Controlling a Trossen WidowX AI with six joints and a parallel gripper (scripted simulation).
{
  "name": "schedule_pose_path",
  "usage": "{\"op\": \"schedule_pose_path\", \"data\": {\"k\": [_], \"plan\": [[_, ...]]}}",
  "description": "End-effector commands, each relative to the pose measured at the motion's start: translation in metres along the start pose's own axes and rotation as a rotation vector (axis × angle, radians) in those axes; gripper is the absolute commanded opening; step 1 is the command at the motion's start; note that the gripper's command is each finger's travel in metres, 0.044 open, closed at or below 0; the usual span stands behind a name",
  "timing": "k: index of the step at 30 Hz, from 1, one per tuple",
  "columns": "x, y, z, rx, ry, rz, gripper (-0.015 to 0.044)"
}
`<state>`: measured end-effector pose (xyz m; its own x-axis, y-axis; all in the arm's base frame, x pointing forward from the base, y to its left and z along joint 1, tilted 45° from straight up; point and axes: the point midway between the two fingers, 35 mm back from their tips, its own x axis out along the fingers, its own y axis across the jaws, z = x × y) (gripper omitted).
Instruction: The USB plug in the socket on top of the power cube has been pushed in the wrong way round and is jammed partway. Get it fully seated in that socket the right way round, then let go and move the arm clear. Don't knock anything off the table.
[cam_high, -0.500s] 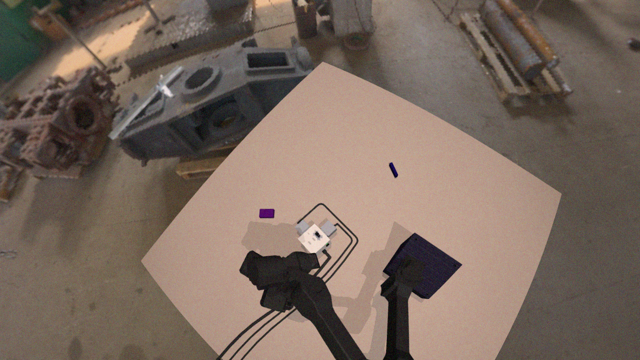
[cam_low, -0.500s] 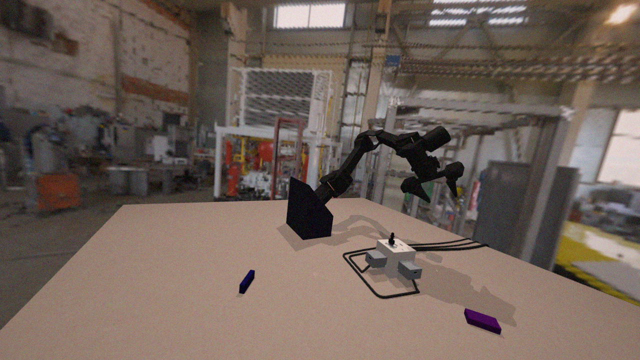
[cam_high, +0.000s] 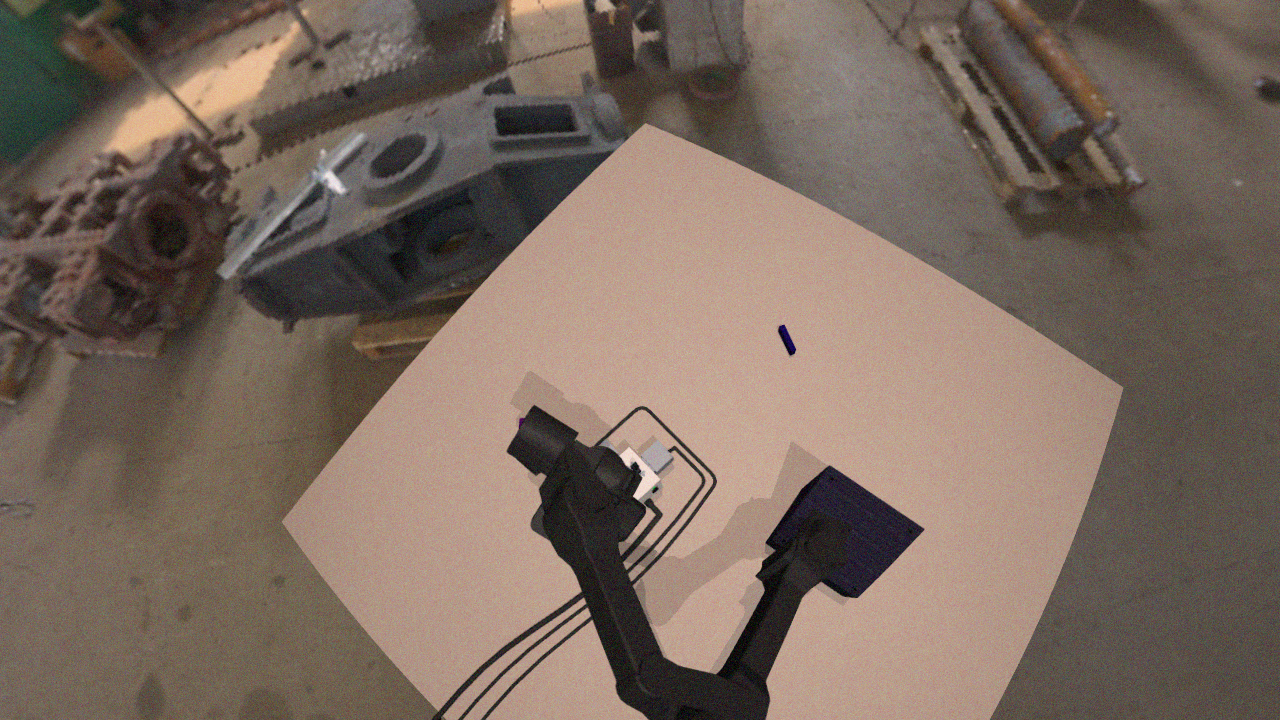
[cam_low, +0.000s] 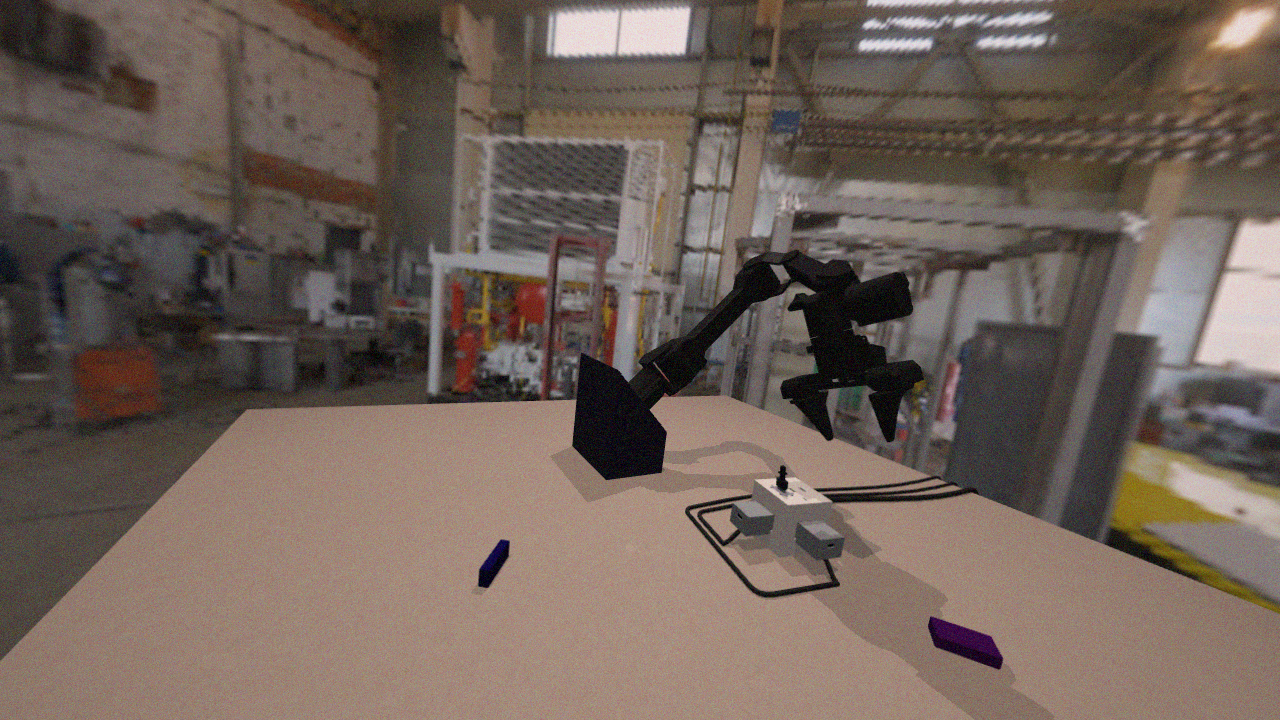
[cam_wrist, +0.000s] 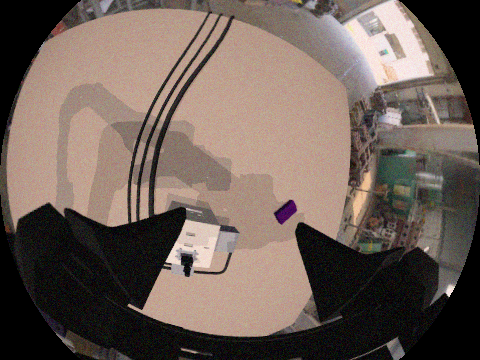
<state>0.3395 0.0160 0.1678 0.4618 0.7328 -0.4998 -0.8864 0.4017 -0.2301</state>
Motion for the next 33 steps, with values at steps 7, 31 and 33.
{"op": "schedule_pose_path", "data": {"k": [7,31,33], "plan": [[-0.008,0.033,-0.089,0.106,0.227,0.328,0.0440],[0.007,0.040,-0.092,0.106,0.227,0.328,0.0440],[0.009,0.040,-0.093,0.106,0.227,0.328,0.0440]]}}
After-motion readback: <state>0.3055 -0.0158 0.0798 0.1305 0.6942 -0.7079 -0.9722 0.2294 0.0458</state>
